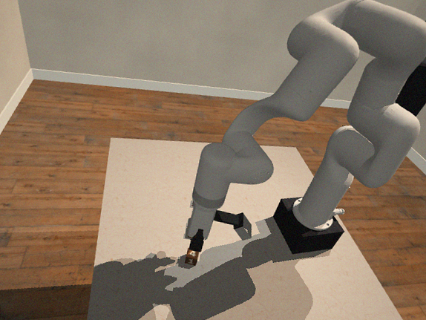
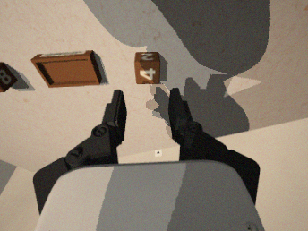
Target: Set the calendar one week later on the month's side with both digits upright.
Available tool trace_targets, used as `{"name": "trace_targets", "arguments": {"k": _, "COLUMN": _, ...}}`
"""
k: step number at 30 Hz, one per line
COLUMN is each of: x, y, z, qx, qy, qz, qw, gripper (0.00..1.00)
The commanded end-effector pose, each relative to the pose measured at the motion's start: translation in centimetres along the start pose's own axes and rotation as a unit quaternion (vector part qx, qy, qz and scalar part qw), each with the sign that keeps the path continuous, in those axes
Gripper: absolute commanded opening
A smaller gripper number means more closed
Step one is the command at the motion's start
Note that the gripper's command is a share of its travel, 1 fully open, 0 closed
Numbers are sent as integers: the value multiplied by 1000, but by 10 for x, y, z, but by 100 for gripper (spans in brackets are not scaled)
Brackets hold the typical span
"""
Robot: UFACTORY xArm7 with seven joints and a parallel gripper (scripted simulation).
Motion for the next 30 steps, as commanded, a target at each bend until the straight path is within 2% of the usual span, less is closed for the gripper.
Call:
{"name": "trace_targets", "arguments": {"k": 1, "x": 1, "y": -4, "z": 1, "qx": -2, "qy": 0, "qz": 1, "qw": 1000, "gripper": 49}}
{"name": "trace_targets", "arguments": {"k": 30, "x": 1, "y": -40, "z": 2, "qx": -2, "qy": 0, "qz": 1, "qw": 1000, "gripper": 49}}
Point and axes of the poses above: the point where the finger pads meet when closed, its own y axis back along the fingers, its own x axis across the jaws, z = x × y, the point moved 1 cm from there along y, back along the fingers
